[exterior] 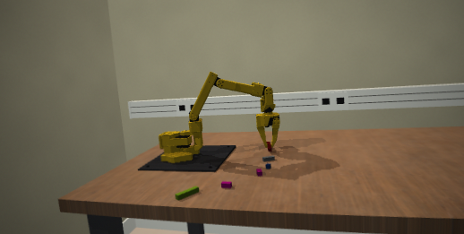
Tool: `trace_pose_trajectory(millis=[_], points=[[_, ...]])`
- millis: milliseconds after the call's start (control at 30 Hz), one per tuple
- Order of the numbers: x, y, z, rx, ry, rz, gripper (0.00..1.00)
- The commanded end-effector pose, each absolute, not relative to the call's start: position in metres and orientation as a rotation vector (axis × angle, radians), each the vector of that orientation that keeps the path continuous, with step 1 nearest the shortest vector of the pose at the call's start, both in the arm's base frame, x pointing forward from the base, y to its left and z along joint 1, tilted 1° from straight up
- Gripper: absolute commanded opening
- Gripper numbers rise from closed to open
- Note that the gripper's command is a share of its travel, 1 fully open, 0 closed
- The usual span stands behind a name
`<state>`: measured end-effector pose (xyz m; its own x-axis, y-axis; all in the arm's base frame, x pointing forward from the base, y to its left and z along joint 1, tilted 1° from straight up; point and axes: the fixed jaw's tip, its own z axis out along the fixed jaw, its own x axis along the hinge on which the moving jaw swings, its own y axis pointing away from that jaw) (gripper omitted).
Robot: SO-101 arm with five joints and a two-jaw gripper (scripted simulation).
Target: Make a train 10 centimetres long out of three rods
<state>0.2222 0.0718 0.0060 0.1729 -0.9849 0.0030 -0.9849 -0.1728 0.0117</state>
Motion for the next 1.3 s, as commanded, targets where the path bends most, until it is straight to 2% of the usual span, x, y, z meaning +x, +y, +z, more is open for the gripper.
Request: trace_pose_trajectory(millis=[0, 1267], points=[[0.2191, 0.0693, -0.0008, 2.368, -2.018, -0.029, 0.0], [0.2178, 0.0689, -0.0043, 2.366, -2.013, -0.034, 0.0]])
